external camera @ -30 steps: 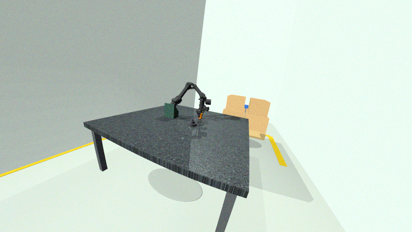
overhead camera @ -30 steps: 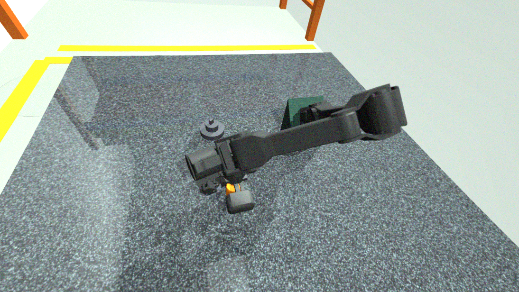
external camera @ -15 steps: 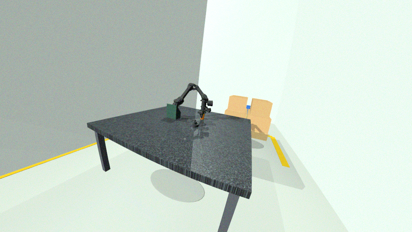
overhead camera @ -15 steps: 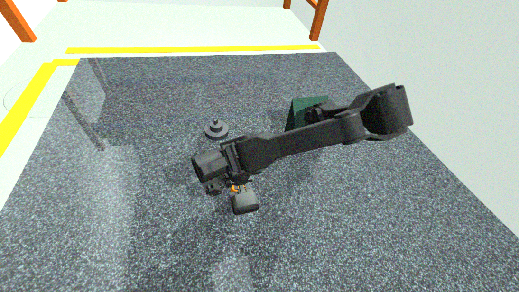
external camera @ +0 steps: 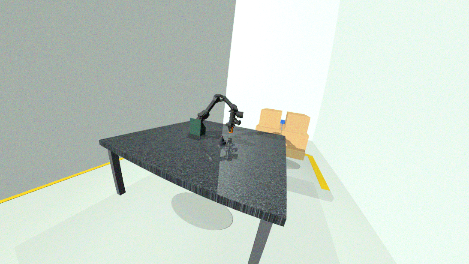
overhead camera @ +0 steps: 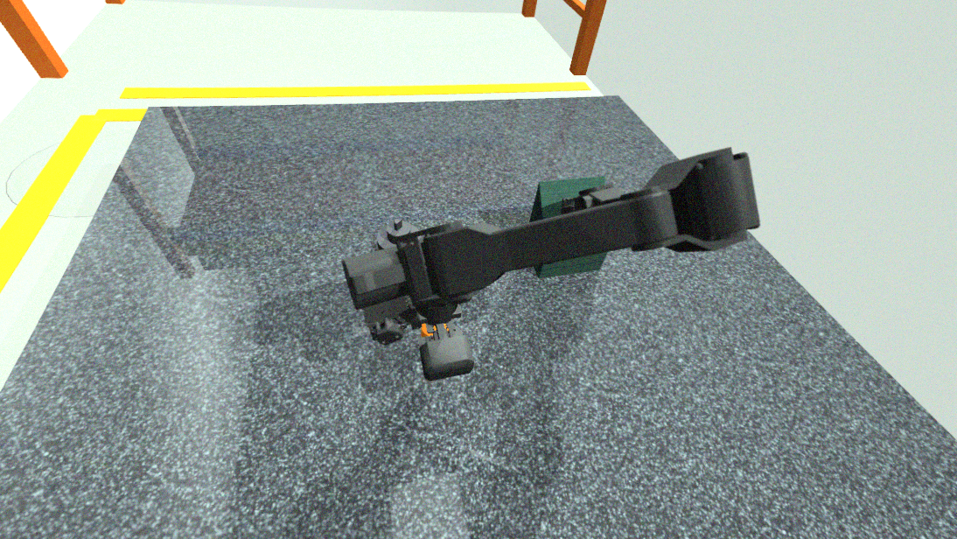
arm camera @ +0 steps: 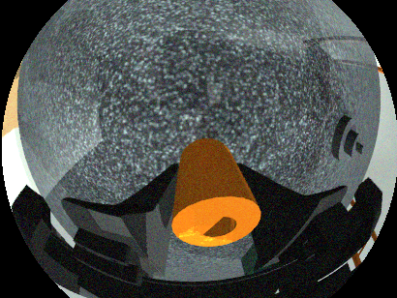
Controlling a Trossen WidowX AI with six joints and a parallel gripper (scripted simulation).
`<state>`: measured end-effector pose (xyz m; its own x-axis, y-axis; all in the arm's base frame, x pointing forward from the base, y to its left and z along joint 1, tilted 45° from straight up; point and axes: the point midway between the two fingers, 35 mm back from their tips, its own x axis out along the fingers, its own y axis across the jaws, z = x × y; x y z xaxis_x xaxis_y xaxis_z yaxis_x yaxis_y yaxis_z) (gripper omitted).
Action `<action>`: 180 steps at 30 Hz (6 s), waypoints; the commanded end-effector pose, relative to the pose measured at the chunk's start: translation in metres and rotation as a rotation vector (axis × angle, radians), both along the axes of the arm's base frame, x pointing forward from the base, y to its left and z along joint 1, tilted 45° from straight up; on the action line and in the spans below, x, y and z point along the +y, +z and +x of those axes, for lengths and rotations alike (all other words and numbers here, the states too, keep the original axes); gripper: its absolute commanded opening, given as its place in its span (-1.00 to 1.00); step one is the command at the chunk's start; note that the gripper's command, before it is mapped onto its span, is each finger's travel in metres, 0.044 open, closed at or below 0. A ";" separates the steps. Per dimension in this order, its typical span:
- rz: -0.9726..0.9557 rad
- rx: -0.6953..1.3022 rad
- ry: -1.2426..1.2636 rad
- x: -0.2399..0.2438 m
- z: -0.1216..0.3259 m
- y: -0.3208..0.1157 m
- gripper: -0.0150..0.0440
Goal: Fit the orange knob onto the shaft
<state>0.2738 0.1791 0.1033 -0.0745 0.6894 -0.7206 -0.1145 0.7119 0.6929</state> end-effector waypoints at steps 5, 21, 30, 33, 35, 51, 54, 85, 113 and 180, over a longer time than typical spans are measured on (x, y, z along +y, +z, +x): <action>-0.001 -0.008 0.000 -0.039 0.006 0.033 -0.49; 0.009 -0.005 -0.001 -0.084 0.005 0.065 -0.49; 0.002 -0.007 -0.003 -0.098 0.020 0.043 -0.49; 0.000 -0.008 -0.004 -0.103 0.025 0.036 -0.49; -0.002 -0.008 -0.004 -0.106 0.028 0.031 -0.49; -0.009 -0.009 -0.006 -0.135 0.046 -0.010 -0.49; -0.010 -0.009 -0.006 -0.140 0.048 -0.018 -0.49; -0.008 -0.011 -0.006 -0.195 0.057 -0.101 -0.49; 0.002 -0.011 -0.001 -0.203 0.050 -0.162 -0.49; 0.023 -0.219 0.217 -0.205 0.051 -0.160 -0.49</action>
<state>0.3246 -0.0252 -0.0570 -0.0674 0.6898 -0.7209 -0.3577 0.6578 0.6629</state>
